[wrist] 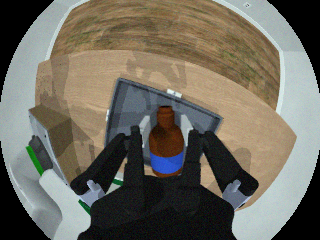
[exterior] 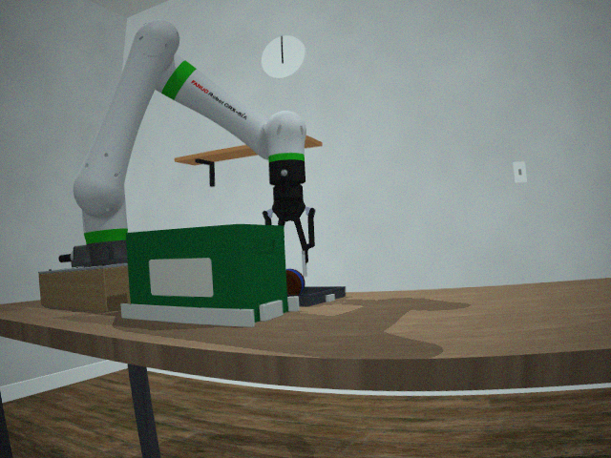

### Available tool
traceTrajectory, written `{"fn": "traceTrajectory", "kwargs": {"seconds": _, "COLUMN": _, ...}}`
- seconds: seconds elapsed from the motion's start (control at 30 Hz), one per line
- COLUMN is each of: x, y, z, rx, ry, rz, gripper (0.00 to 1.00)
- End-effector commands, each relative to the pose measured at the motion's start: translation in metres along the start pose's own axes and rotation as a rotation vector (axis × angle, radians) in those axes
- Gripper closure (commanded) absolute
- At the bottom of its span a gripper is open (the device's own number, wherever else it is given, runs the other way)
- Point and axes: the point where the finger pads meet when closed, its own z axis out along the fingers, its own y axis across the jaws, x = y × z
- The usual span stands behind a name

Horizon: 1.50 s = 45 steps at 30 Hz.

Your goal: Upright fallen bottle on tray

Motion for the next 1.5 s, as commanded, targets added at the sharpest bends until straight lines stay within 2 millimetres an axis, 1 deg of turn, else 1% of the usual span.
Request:
{"fn": "traceTrajectory", "kwargs": {"seconds": 0.0, "x": 0.000, "y": 0.000, "z": 0.003, "rx": 0.000, "ry": 0.000, "rz": 0.000, "gripper": 0.62}}
{"fn": "traceTrajectory", "kwargs": {"seconds": 0.3, "x": 0.000, "y": 0.000, "z": 0.014, "rx": 0.000, "ry": 0.000, "rz": 0.000, "gripper": 0.62}}
{"fn": "traceTrajectory", "kwargs": {"seconds": 0.7, "x": 0.000, "y": 0.000, "z": 0.023, "rx": 0.000, "ry": 0.000, "rz": 0.000, "gripper": 0.62}}
{"fn": "traceTrajectory", "kwargs": {"seconds": 1.47, "x": 0.000, "y": 0.000, "z": 0.025, "rx": 0.000, "ry": 0.000, "rz": 0.000, "gripper": 0.62}}
